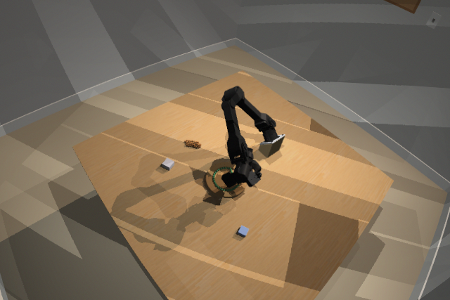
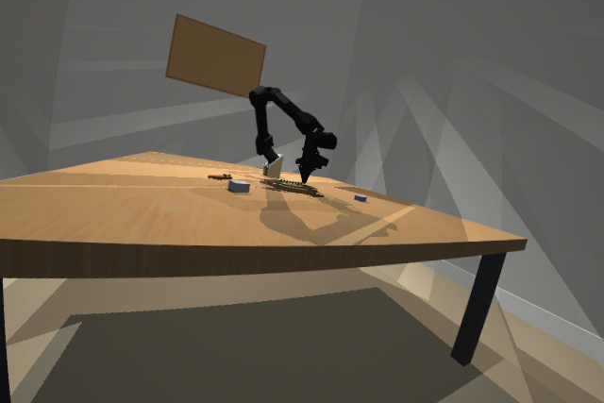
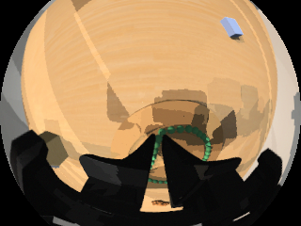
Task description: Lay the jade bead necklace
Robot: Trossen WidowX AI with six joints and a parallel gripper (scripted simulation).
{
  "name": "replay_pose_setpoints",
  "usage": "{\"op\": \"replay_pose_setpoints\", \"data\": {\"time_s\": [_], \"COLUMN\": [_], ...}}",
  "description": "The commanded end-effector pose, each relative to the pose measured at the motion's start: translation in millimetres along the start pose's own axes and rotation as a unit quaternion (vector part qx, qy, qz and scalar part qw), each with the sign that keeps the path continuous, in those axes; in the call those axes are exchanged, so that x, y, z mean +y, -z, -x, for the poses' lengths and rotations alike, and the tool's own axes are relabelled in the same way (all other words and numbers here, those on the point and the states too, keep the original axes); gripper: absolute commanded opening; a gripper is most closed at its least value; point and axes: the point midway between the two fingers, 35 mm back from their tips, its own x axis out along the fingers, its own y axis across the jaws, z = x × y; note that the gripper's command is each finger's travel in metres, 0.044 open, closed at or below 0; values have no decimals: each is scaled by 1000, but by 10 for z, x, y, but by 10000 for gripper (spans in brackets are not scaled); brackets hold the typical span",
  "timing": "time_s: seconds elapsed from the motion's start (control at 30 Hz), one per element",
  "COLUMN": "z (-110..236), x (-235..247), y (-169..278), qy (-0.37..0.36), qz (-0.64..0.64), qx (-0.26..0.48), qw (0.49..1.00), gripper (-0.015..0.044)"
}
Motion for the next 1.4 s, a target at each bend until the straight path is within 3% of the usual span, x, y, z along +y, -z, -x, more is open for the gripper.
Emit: {"op": "replay_pose_setpoints", "data": {"time_s": [0.0,0.2,0.77,1.37], "z": [-63,-74,-36,7], "x": [24,24,11,11], "y": [-4,-4,-1,-1], "qy": [-3,-3,-2,-3], "qz": [1,1,-1,1], "qx": [0,0,0,0], "qw": [1000,1000,1000,1000], "gripper": [0,0,440,440]}}
